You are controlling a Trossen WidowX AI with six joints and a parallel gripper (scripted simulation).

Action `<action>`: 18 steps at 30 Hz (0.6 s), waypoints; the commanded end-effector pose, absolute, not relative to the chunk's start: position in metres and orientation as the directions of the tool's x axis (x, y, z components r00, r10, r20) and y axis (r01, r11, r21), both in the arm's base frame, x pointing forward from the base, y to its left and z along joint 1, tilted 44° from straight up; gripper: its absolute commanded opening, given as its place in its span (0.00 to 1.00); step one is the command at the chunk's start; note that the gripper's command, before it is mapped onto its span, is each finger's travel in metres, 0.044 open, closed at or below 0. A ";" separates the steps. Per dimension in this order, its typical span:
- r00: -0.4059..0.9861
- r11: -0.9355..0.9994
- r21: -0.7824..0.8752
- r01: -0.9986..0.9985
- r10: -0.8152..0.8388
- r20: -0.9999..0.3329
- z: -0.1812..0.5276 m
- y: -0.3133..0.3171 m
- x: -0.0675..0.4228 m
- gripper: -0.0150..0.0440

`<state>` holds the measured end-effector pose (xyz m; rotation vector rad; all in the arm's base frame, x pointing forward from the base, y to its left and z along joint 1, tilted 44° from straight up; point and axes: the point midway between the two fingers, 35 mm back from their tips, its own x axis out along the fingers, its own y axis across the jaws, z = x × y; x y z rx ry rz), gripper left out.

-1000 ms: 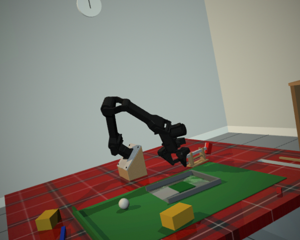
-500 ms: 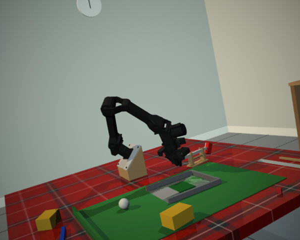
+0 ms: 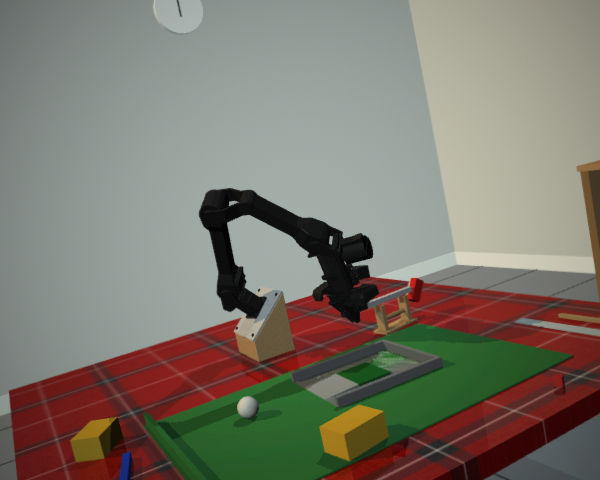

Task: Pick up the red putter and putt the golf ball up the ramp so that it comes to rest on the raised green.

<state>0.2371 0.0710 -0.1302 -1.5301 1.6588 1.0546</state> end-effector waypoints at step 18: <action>-0.067 0.164 -0.009 -0.986 -0.455 -0.888 -0.044 0.086 0.273 0.25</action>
